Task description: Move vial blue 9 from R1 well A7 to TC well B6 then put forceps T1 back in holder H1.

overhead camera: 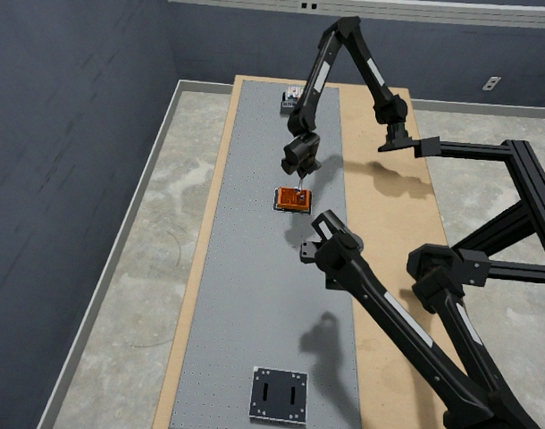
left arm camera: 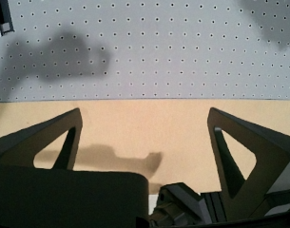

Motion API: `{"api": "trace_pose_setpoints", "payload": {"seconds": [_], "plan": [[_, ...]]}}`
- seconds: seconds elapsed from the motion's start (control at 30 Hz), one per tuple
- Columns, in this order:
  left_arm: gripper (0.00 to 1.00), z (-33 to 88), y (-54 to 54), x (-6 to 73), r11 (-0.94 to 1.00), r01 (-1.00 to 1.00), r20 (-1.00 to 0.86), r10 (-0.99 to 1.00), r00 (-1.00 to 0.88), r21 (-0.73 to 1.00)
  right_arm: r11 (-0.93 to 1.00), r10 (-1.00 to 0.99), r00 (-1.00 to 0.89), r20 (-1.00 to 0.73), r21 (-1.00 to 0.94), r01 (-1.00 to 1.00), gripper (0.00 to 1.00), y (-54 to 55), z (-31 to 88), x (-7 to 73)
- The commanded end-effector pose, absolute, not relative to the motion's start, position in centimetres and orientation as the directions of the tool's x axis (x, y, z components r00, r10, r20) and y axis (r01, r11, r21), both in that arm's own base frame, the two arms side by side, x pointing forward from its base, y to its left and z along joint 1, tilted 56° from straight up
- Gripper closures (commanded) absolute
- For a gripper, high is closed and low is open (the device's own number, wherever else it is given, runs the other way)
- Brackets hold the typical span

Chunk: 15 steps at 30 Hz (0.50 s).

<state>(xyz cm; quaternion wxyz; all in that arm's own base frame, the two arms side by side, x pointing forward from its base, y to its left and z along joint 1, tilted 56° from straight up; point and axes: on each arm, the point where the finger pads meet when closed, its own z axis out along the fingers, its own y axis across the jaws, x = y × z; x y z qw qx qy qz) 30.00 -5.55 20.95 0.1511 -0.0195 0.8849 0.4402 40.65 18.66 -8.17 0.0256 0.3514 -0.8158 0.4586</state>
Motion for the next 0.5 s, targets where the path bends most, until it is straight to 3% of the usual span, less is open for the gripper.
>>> {"api": "trace_pose_setpoints", "payload": {"seconds": [0.0, 0.47], "plan": [[0.00, 21.60, -5.87, 30.37, 0.616, -0.181, -0.299, 0.094, -0.950, 0.767, 0.355, -0.554, -0.764, 0.331, -0.736, -0.576, 0.91, 19.13, -7.36, 42.46], [0.00, 21.60, -5.87, 30.37, 0.616, -0.181, -0.299, 0.094, -0.950, 0.767, 0.355, -0.554, -0.764, 0.331, -0.737, -0.576, 0.91, 18.95, -7.64, 42.41]]}}
